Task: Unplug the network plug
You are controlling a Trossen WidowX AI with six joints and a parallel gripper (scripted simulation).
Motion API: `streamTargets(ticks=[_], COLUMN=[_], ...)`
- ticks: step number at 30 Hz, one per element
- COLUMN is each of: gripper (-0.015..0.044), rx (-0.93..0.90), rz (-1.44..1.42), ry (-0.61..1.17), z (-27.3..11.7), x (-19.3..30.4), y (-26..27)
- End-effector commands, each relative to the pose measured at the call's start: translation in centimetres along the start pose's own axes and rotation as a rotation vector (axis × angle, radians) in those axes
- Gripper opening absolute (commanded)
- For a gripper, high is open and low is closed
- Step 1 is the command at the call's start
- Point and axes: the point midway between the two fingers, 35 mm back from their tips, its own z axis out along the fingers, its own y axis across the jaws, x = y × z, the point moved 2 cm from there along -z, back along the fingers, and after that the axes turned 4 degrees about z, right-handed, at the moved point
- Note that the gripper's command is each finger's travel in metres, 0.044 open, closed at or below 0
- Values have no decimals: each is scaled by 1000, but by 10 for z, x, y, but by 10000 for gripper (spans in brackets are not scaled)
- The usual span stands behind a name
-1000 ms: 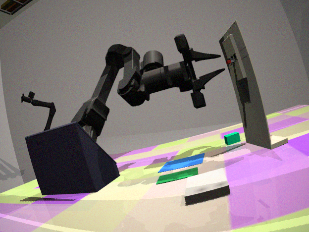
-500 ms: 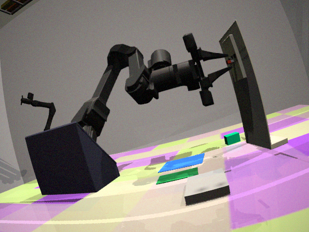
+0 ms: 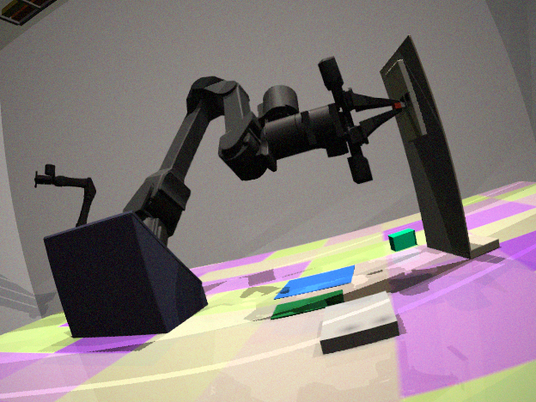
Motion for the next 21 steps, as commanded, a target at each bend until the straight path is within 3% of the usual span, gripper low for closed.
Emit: streamTargets(ticks=[1, 21], gripper=[0, 0], rx=[-2, -2], rz=[-6, -6], ry=[2, 2], z=[0, -10], x=[0, 2], y=[0, 0])
